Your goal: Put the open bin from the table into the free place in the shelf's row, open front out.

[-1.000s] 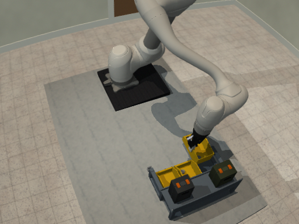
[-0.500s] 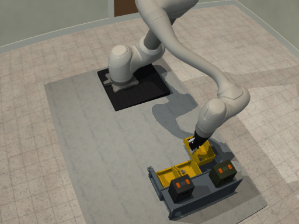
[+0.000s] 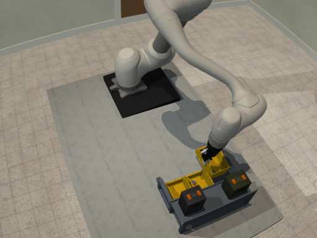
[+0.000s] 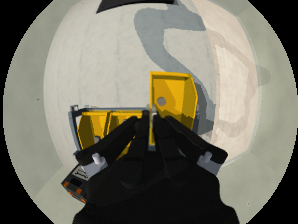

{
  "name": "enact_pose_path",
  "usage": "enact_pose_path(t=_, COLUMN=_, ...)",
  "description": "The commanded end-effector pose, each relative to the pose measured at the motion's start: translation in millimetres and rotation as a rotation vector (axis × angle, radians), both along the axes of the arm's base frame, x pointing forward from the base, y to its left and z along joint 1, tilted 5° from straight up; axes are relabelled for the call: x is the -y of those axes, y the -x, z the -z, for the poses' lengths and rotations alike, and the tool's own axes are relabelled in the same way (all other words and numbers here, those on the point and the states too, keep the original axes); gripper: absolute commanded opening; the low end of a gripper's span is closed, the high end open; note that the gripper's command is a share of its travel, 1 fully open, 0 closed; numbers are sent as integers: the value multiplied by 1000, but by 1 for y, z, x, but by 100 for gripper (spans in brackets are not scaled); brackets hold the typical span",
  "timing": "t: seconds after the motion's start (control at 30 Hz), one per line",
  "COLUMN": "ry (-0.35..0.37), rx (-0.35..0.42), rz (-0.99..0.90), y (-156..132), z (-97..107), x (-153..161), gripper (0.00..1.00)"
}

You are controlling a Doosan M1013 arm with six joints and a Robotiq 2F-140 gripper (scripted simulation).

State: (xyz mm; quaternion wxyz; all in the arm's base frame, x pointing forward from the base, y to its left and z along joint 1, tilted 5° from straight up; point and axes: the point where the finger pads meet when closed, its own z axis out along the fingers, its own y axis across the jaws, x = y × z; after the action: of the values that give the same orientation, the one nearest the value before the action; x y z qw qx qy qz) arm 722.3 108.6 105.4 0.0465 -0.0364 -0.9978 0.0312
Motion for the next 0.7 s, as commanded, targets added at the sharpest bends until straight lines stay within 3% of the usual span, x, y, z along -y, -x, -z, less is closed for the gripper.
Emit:
enact_pose_path(t=0.0, ry=0, rx=0, rz=0, y=-1, z=0, x=0, gripper=0)
enact_pose_path(t=0.67, ry=0, rx=0, rz=0, y=-10, z=-1, x=1, gripper=0)
